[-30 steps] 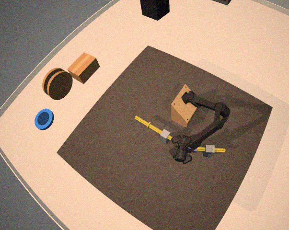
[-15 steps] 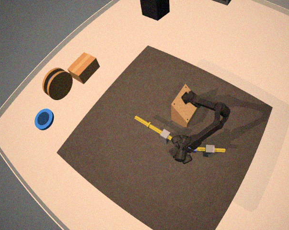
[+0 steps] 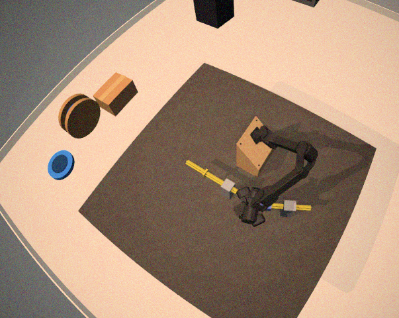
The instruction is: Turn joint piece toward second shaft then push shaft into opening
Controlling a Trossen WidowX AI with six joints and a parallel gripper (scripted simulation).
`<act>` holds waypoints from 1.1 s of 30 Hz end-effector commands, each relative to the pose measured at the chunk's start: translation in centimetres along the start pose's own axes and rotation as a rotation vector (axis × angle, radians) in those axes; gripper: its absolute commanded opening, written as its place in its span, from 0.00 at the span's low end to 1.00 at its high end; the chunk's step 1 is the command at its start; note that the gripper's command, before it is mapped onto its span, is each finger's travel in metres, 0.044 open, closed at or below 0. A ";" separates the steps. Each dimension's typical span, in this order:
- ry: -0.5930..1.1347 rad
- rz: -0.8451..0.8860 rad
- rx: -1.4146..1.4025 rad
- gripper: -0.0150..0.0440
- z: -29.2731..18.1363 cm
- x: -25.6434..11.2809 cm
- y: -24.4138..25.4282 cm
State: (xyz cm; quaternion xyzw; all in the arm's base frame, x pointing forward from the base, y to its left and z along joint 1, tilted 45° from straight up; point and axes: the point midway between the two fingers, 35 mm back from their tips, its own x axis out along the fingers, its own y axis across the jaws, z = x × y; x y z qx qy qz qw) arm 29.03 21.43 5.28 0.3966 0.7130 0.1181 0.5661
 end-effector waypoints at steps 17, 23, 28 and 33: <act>0.000 0.000 0.000 0.50 0.0 0.0 0.0; 0.000 0.000 0.000 0.46 0.0 0.0 0.0; 0.000 0.000 0.000 0.25 0.0 0.0 0.0; 0.000 0.000 0.004 0.25 0.0 0.0 0.0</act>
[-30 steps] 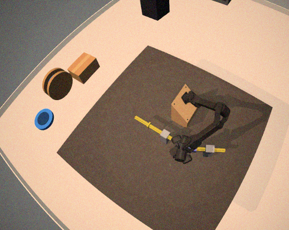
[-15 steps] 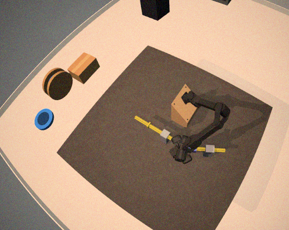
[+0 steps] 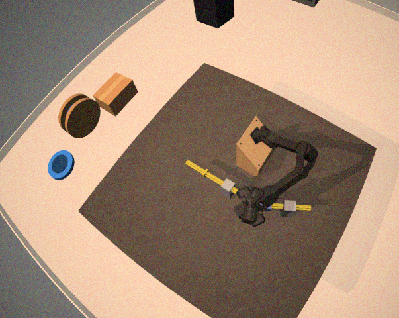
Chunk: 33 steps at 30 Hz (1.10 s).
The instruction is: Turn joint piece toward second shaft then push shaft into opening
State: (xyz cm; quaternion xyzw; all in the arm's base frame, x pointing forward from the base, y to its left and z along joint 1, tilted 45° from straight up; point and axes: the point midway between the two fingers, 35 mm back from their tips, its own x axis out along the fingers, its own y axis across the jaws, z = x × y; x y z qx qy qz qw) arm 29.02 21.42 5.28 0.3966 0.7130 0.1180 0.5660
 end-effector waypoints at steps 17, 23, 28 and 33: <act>0.010 -0.015 0.299 0.25 -0.2 0.1 -1.5; 0.016 -0.018 0.409 0.25 -0.4 0.1 -2.0; 0.021 -0.021 0.501 0.25 -0.6 0.1 -2.4; 0.025 -0.025 0.594 0.25 -0.8 0.1 -2.8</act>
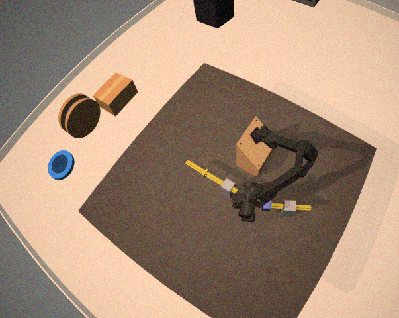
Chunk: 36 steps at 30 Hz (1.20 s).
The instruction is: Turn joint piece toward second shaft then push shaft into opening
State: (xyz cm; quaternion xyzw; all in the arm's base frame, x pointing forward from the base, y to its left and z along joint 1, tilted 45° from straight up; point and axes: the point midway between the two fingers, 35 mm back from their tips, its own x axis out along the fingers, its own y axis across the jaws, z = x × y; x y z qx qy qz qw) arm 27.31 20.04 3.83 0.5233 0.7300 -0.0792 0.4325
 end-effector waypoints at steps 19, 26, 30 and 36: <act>0.021 -0.012 0.409 0.25 -0.4 0.1 -1.9; 0.024 -0.015 0.475 0.25 -0.5 0.1 -2.2; 0.023 -0.015 0.479 0.25 -0.5 0.1 -2.2; 0.024 -0.015 0.468 0.25 -0.5 0.1 -2.1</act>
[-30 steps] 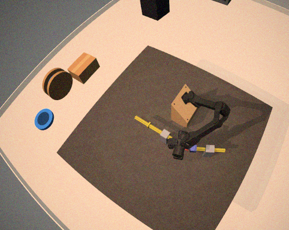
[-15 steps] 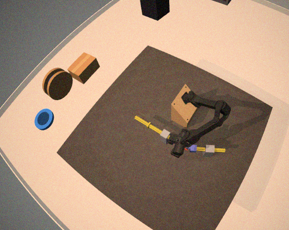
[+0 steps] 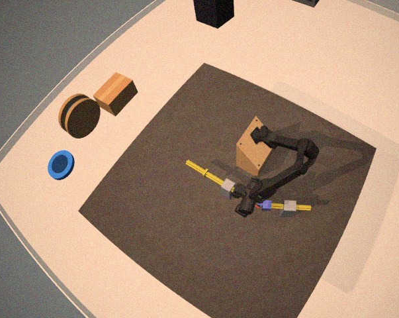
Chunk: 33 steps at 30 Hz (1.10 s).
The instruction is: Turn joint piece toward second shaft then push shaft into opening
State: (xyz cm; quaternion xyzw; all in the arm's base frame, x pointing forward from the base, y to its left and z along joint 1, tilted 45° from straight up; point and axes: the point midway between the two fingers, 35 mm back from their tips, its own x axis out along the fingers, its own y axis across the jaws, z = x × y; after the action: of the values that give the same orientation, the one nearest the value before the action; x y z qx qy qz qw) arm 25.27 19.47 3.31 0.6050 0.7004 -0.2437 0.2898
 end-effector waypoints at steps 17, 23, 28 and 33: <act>0.000 0.000 -0.001 0.64 0.0 0.0 0.0; 0.000 0.000 -0.001 0.90 0.0 0.0 0.0; 0.000 0.000 -0.001 1.00 0.0 0.0 0.0; 0.000 0.000 -0.001 1.00 0.0 0.0 0.0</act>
State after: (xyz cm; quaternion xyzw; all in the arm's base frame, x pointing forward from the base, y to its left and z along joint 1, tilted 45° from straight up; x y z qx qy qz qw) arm 25.26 19.48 3.31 0.6050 0.7005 -0.2437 0.2896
